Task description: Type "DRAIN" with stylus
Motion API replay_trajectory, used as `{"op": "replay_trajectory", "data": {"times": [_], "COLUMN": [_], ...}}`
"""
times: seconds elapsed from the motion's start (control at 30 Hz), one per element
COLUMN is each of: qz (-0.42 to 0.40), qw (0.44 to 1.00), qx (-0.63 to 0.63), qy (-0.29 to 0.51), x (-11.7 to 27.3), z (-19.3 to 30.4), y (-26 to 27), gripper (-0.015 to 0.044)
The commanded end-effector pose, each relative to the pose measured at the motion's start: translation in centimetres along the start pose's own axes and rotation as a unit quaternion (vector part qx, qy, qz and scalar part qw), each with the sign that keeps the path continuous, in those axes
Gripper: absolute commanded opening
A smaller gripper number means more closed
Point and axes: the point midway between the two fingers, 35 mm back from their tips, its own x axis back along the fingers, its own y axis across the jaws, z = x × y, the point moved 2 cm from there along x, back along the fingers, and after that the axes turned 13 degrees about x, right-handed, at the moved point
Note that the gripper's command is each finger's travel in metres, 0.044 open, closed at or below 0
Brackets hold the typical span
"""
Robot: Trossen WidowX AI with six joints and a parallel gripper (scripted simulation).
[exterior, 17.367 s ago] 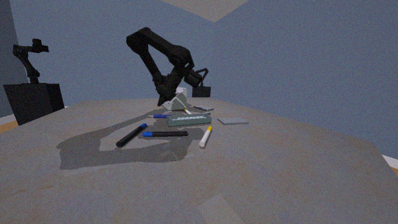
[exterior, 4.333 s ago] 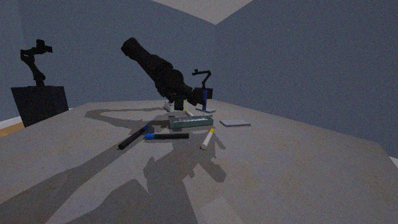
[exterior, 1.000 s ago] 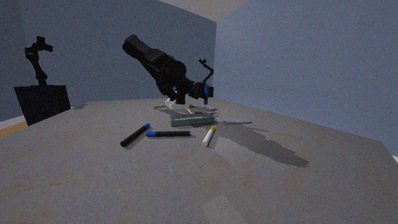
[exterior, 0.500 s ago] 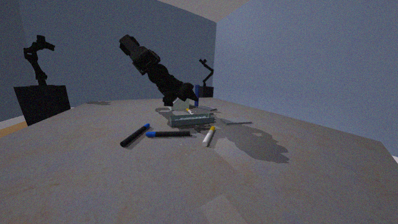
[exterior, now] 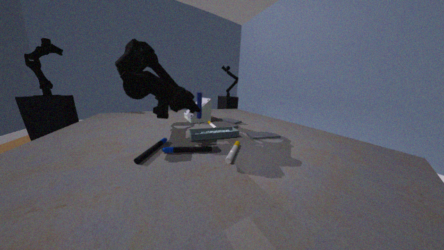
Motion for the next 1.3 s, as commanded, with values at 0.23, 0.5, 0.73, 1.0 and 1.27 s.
{"op": "replay_trajectory", "data": {"times": [0.23,0.5,0.73,1.0,1.27], "qz": [-0.003,-0.003,-0.003,-0.003,-0.003], "qw": [1.0,1.0,1.0,1.0,1.0], "qx": [0.003,0.003,0.003,0.003,0.003], "qy": [0.001,0.001,0.001,0.001,0.001], "x": [0.3,-0.4,-0.4,-0.7,-0.8], "z": [-0.5,-1.7,-1.8,-2.1,-2.2], "y": [-0.2,-0.5,-0.5,-0.5,-0.5], "gripper": [0.0,0.0,0.0026,0.0081,0.0081]}}
